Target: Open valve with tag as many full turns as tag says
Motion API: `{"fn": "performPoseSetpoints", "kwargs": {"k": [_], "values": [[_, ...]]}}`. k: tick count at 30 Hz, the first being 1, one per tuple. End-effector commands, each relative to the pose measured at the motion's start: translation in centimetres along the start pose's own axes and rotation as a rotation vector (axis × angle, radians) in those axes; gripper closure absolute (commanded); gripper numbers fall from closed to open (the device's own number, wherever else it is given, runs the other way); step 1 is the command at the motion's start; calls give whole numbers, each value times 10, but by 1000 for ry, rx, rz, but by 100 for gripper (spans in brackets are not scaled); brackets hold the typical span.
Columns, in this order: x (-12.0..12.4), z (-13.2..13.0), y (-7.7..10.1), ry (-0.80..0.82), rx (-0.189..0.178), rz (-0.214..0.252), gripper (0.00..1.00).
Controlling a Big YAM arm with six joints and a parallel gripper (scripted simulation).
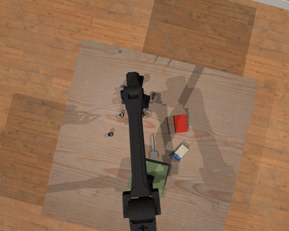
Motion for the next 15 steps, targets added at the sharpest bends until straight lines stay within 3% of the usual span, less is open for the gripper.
{"fn": "performPoseSetpoints", "kwargs": {"k": [1, 15], "values": [[-19, -9, 34, -65, -3, -69, 0], [-18, -1, 33, -47, -5, -67, 0]]}}
Point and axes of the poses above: the point where the finger pads meet when closed, its own y axis back along the fingers, its own z axis across the jaws, x = y × z, the point moved 2 cm from there along y, back along the fingers, and after that the axes turned 9 degrees about y, right-handed, at the moved point
